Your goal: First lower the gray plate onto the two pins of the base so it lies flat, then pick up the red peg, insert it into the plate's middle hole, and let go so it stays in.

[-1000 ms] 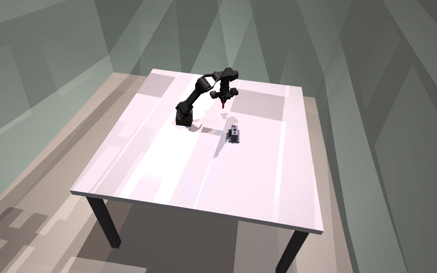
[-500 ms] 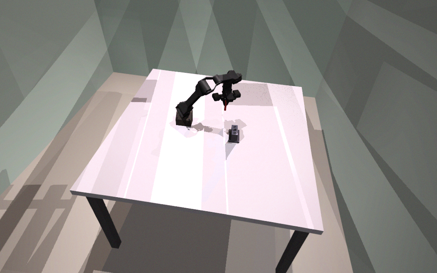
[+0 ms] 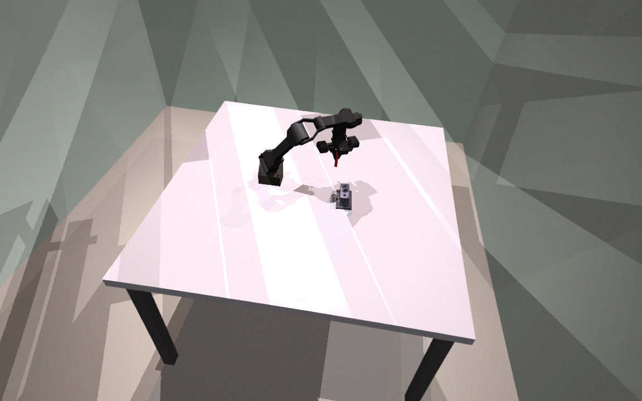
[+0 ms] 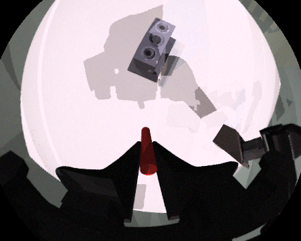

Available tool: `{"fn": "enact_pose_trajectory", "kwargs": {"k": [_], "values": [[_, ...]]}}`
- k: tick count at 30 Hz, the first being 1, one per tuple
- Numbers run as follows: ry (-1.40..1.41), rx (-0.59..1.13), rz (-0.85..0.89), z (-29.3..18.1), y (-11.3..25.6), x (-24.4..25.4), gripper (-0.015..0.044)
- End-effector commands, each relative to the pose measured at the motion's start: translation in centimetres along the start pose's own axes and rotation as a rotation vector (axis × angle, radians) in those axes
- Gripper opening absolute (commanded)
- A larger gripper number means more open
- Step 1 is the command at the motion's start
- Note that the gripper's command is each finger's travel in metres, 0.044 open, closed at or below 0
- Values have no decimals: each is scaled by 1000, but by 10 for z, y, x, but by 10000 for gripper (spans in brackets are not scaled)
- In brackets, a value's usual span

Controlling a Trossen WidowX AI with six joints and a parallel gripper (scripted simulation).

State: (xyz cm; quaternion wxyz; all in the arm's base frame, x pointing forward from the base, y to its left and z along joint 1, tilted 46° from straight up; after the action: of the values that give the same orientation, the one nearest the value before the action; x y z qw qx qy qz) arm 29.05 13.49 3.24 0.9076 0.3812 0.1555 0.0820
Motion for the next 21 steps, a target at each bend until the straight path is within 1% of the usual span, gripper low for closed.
{"fn": "enact_pose_trajectory", "kwargs": {"k": [1,21], "values": [[1,-2,9,14,3,5,0],[-2,-6,10,73,4,11,0]]}}
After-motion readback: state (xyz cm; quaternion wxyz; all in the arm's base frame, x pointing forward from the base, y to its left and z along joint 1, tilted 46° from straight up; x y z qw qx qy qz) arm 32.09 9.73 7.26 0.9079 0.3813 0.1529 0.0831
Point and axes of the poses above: the point midway between the two fingers, 35 mm back from their tips, its own y axis back along the fingers, its own x axis across the jaws, z = x × y, the point moved 5 cm from there along y, back along the fingers, and after that the axes turned 7 degrees about -y, right-handed, at the moved point
